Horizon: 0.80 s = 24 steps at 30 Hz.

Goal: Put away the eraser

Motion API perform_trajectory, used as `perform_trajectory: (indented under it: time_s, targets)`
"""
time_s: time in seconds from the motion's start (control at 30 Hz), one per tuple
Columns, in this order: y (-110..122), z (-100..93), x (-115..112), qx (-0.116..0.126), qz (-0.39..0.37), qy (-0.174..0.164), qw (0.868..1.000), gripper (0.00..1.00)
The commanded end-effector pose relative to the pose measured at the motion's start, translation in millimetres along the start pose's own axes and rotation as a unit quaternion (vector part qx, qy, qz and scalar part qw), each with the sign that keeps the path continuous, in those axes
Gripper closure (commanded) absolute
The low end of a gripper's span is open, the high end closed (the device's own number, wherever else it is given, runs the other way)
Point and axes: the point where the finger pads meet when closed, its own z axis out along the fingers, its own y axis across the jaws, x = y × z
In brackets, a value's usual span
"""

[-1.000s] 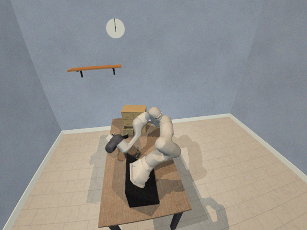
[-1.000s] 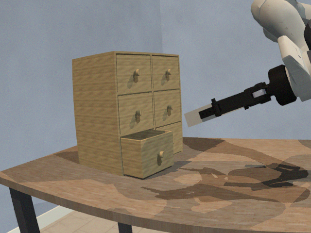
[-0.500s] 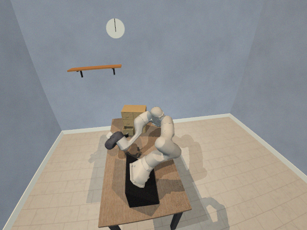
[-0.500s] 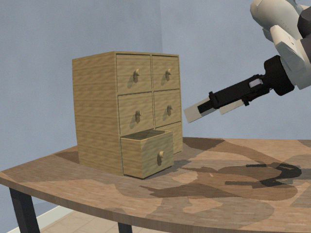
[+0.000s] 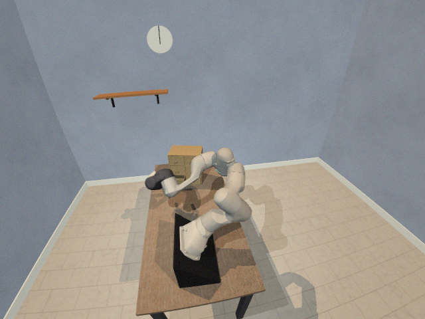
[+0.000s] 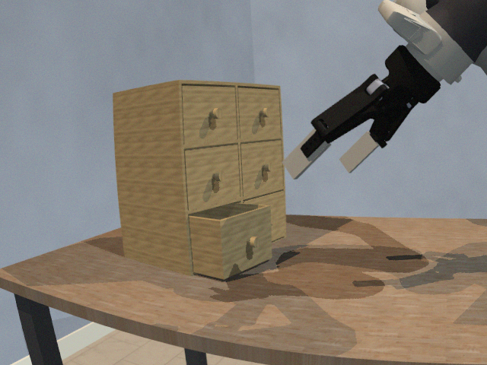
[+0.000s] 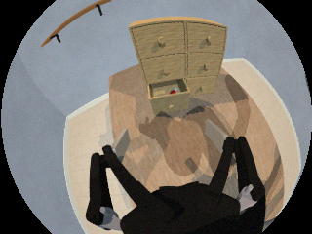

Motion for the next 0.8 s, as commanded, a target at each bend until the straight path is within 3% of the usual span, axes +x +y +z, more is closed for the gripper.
perform_trajectory:
  time_s: [0.0, 0.13, 0.2, 0.47, 0.7, 0.77]
  targets:
    - [-2.1, -1.9, -5.9, 0.0, -0.042, -0.077, 0.996, 0.0]
    - [-2.4, -5.3, -1.8, -0.004, -0.042, -0.157, 0.987, 0.0]
    - [-2.4, -5.3, -1.8, -0.004, -0.042, -0.157, 0.987, 0.0]
    - [-2.9, -10.7, 4.4, -0.009, -0.041, -0.28, 0.959, 0.0]
    - [-3.2, -13.9, 8.1, -0.012, -0.04, -0.351, 0.935, 0.0]
    - [-3.2, -13.9, 8.1, -0.012, -0.04, -0.351, 0.935, 0.0]
